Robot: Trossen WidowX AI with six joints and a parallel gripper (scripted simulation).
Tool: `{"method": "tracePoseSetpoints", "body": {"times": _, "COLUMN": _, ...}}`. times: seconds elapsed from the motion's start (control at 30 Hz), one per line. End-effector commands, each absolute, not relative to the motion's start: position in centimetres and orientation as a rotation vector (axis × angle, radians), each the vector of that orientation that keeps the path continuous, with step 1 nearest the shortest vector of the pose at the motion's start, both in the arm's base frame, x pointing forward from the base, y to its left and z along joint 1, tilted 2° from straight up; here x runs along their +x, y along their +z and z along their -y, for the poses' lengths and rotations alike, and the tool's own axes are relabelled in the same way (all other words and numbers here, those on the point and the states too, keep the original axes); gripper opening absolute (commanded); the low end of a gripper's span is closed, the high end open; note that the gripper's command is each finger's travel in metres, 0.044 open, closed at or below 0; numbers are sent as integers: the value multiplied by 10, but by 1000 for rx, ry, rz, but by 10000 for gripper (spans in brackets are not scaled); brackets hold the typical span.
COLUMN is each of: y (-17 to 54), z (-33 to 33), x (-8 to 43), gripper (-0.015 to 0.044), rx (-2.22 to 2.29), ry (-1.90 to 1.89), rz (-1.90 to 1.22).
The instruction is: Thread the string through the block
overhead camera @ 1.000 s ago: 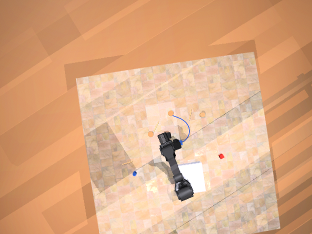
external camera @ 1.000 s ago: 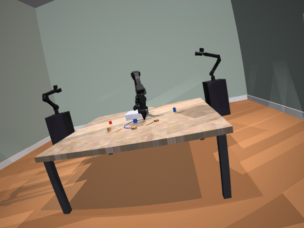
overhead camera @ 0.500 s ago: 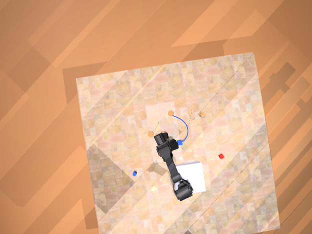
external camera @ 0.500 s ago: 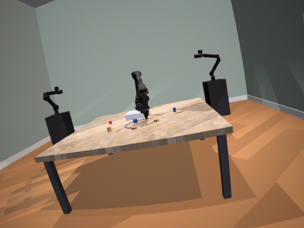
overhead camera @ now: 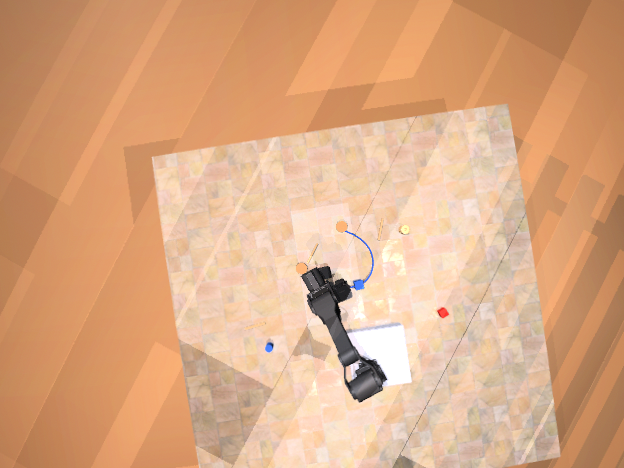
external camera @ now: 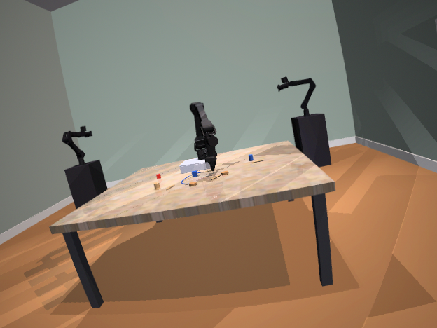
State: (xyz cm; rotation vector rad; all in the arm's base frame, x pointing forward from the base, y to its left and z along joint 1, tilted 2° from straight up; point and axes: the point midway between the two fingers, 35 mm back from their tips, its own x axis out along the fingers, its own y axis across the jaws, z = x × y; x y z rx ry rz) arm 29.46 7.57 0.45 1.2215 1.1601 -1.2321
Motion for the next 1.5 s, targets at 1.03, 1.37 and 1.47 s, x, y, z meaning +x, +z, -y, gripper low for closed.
{"method": "tracePoseSetpoints", "body": {"times": 1.03, "y": 72, "z": -88, "x": 297, "gripper": 236, "rx": 1234, "ry": -1217, "rz": -1151}}
{"method": "tracePoseSetpoints", "body": {"times": 1.37, "y": 100, "z": -86, "x": 296, "gripper": 440, "rx": 1231, "ry": -1221, "rz": -1153}}
{"method": "tracePoseSetpoints", "body": {"times": 1.47, "y": 100, "z": -86, "x": 296, "gripper": 440, "rx": 1231, "ry": -1221, "rz": -1153}}
